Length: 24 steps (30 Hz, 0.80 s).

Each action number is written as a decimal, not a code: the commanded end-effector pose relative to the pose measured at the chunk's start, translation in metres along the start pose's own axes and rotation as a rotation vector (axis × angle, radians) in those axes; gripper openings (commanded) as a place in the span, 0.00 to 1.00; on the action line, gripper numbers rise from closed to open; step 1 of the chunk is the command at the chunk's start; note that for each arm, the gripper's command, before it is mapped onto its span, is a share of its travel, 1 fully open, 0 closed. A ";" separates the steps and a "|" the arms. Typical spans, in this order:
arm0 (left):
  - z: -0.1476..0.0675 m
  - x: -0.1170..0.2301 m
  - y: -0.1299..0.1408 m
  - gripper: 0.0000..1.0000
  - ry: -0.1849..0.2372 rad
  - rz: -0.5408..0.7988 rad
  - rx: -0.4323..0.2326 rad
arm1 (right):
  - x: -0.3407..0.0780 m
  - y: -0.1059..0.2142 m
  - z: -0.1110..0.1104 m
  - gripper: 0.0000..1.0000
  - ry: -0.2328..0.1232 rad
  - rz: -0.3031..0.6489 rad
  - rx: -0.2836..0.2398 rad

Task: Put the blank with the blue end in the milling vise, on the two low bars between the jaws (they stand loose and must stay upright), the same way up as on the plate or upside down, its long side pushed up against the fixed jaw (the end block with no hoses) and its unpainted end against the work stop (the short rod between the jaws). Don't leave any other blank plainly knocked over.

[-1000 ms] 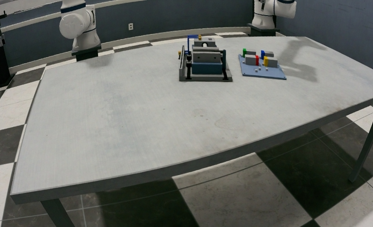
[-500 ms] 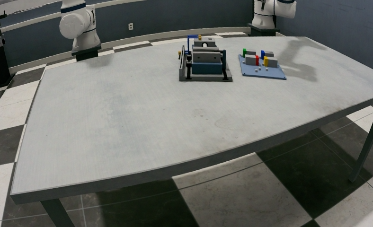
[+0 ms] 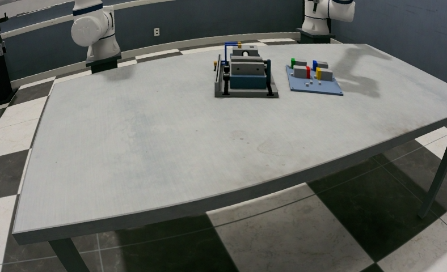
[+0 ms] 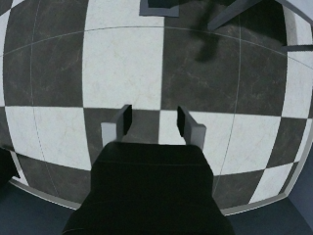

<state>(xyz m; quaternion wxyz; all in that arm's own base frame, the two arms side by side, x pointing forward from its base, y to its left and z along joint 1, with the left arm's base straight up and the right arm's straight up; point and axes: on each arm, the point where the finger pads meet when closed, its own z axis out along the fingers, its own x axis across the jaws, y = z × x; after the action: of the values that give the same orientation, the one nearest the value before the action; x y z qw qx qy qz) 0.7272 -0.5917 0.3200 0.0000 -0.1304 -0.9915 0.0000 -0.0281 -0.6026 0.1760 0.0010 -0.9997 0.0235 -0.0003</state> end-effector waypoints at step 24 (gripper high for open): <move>-0.001 0.000 0.000 1.00 -0.002 0.219 0.001 | 0.000 0.001 -0.001 1.00 0.000 0.000 -0.002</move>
<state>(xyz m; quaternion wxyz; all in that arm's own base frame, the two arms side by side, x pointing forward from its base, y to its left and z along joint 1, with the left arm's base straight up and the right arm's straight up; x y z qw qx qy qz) 0.7272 -0.5917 0.3200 -0.0002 -0.2212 -0.9752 -0.0002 -0.0281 -0.6026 0.1760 0.0010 -0.9997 0.0235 -0.0003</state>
